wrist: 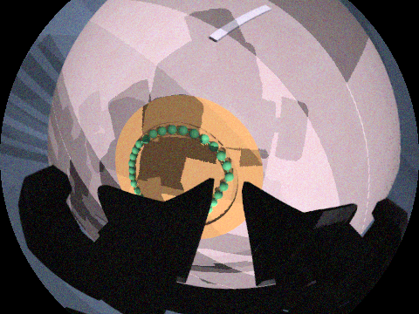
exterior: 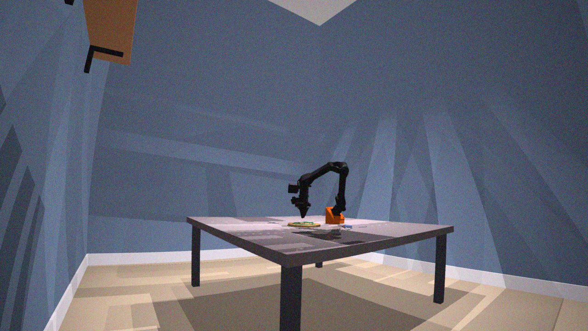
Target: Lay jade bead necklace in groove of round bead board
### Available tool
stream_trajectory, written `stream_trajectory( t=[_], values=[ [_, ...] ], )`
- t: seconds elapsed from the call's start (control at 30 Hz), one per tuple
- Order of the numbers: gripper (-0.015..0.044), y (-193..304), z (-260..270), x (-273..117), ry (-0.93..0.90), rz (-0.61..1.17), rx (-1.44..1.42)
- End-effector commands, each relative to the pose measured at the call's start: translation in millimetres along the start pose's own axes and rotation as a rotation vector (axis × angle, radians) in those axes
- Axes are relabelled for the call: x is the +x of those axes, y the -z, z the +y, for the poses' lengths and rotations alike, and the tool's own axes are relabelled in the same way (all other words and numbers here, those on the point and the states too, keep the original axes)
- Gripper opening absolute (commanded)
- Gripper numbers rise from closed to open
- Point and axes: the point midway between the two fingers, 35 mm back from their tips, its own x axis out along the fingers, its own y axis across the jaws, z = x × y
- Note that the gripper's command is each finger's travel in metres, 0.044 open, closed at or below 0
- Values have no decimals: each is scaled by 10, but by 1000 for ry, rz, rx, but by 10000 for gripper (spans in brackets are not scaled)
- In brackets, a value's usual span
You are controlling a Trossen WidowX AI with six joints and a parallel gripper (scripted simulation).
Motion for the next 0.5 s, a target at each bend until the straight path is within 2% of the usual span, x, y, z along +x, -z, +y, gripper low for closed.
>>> stream_trajectory(
  t=[0.0,0.47],
  values=[
    [120,15,-7,63,0,8,9],
    [120,40,-22,278,1,17,15]
  ],
)
